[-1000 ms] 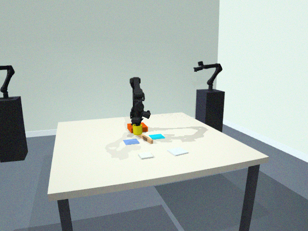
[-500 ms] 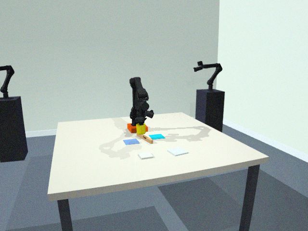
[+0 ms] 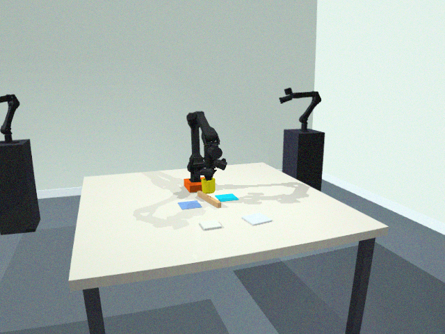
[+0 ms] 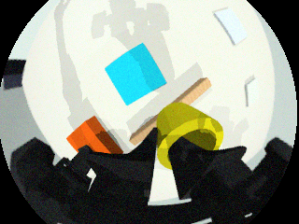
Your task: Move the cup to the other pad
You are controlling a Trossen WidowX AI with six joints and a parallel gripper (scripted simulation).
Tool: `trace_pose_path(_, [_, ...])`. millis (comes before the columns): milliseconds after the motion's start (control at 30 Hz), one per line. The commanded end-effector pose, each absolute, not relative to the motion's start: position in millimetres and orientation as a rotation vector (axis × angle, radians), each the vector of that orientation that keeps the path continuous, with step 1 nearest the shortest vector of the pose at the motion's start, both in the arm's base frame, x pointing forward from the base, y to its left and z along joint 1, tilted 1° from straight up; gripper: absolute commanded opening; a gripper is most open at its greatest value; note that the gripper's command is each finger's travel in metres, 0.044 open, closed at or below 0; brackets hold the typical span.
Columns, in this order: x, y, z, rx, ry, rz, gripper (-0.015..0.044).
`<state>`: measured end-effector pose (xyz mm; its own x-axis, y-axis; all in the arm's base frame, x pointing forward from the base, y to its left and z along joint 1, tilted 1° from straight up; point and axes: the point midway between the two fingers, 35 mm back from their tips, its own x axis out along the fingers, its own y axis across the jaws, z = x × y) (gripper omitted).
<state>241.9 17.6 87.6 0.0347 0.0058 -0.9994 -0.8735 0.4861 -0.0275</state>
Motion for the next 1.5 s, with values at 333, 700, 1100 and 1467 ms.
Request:
trace_pose_path(333, [236,41,89,-0.835,1.372,0.81,0.0])
trace_pose_path(700, [232,60,90,-0.833,1.372,0.812,0.0])
trace_pose_path(1100, [226,79,90,-0.832,1.371,0.813,0.0])
trace_pose_path(1467, [221,98,91,-0.83,1.371,0.814,0.0])
